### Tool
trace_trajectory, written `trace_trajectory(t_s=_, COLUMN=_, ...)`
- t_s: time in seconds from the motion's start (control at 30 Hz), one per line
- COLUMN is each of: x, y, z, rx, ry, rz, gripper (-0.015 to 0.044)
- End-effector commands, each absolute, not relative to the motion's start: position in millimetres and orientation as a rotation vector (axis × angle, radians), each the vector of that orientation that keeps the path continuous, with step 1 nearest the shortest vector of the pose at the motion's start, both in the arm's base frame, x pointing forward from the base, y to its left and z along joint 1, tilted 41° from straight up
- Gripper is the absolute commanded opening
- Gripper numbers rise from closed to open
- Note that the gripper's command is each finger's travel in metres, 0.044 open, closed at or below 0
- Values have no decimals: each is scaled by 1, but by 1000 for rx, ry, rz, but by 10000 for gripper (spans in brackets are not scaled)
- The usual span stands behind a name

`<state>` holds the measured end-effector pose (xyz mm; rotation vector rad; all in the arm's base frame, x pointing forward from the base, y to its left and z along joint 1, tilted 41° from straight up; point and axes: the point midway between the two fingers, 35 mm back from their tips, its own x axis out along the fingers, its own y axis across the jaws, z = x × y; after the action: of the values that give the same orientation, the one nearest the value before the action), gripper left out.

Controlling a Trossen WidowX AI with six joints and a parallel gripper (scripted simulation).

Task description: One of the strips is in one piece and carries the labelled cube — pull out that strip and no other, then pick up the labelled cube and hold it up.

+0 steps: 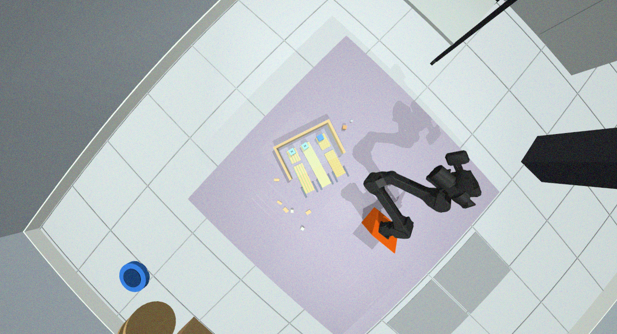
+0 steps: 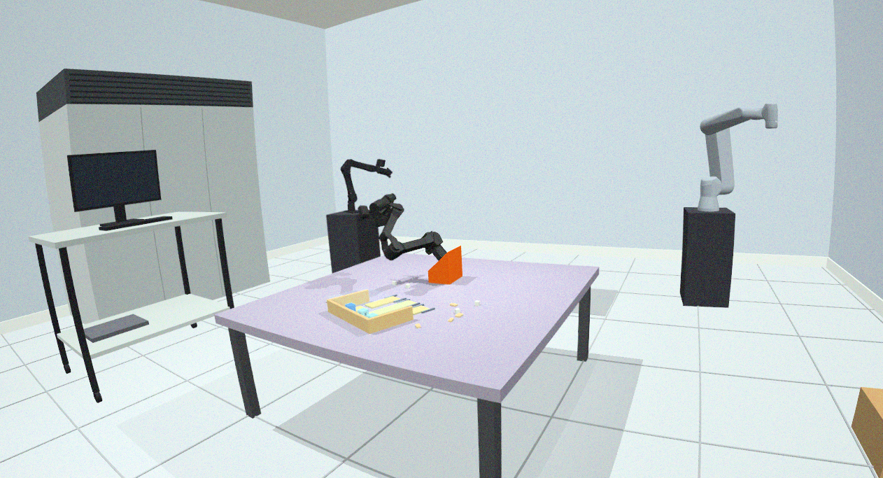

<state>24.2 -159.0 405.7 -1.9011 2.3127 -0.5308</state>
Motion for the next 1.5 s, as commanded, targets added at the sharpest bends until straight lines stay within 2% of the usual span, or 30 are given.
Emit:
trace_trajectory(t_s=0.0, x=22, y=-159, z=407, rx=-1895, ry=2315, rz=-544, gripper=400)
trace_trajectory(t_s=0.37, x=-87, y=-105, z=452, rx=-1500, ry=2420, rz=-1393, gripper=400)
trace_trajectory(t_s=0.6, x=-141, y=-26, z=465, rx=-1188, ry=2454, rz=-1976, gripper=400)
trace_trajectory(t_s=0.8, x=-162, y=59, z=462, rx=-886, ry=2450, rz=-2476, gripper=400)
trace_trajectory(t_s=0.97, x=-156, y=135, z=448, rx=-605, ry=2416, rz=-2891, gripper=400)
trace_trajectory(t_s=1.13, x=-130, y=200, z=428, rx=-319, ry=2362, rz=-3267, gripper=400)
trace_trajectory(t_s=1.47, x=-24, y=298, z=366, rx=417, ry=2088, rz=-4030, gripper=400)
